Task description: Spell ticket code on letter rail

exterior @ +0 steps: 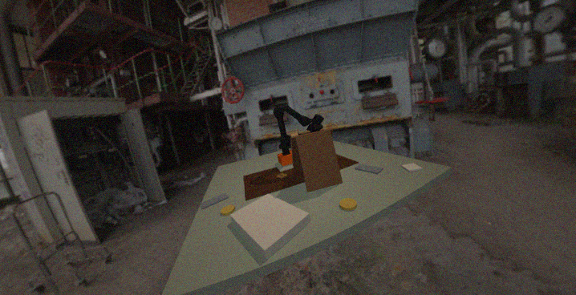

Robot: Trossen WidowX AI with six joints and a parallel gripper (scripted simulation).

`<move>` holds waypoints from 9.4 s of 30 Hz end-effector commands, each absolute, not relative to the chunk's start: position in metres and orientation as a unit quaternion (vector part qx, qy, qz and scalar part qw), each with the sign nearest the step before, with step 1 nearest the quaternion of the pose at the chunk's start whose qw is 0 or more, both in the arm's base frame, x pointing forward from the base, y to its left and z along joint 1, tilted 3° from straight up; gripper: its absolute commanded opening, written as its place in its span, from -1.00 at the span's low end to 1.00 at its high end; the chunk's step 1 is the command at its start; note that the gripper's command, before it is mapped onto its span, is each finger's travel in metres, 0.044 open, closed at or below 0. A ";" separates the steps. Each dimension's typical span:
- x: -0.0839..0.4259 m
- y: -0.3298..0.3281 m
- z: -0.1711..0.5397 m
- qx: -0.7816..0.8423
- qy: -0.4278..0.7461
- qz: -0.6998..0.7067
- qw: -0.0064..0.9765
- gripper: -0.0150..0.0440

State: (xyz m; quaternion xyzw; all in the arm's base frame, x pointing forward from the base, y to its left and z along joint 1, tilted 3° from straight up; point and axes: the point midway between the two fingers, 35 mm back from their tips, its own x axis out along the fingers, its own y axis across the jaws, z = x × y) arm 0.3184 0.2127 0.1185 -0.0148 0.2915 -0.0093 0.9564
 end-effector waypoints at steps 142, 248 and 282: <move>0.342 0.246 0.132 -0.006 0.596 -0.014 0.803 -0.49; 0.325 0.232 0.143 -0.007 0.597 -0.014 0.802 -0.49; 0.219 0.134 0.235 -0.016 0.296 -0.012 0.955 1.00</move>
